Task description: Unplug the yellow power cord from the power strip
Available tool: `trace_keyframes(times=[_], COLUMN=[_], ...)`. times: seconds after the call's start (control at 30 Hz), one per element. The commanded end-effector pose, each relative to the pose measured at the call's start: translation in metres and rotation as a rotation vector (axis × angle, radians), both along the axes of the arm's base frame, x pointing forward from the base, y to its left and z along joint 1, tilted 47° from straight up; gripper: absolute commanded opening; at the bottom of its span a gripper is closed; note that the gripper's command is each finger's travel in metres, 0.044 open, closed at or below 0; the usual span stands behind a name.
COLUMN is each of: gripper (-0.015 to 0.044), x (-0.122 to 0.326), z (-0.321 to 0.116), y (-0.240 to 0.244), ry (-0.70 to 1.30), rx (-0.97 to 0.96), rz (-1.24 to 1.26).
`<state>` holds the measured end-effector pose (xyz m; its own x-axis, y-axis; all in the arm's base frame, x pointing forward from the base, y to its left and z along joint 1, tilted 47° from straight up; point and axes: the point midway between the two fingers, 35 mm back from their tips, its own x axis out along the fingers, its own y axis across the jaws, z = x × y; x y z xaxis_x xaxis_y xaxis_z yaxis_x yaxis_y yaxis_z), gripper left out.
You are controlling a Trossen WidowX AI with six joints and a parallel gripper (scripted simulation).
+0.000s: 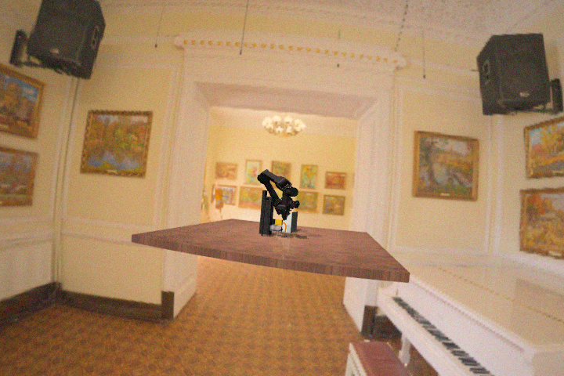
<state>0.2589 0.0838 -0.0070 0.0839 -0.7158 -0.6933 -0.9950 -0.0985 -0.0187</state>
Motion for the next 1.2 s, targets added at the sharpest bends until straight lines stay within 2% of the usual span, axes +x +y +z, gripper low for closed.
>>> trace_keyframes(times=[0.0,0.43,1.13,1.17], gripper=[0.0160,0.0160,0.0160,0.0134], x=[0.000,0.000,0.001,0.002], z=[0.006,0.020,0.011,0.013], y=[-0.007,-0.021,-0.029,-0.027], ry=[0.003,0.003,0.003,-0.002], rx=[-0.007,-0.009,-0.009,-0.002], rz=[0.002,0.002,0.002,-0.002])
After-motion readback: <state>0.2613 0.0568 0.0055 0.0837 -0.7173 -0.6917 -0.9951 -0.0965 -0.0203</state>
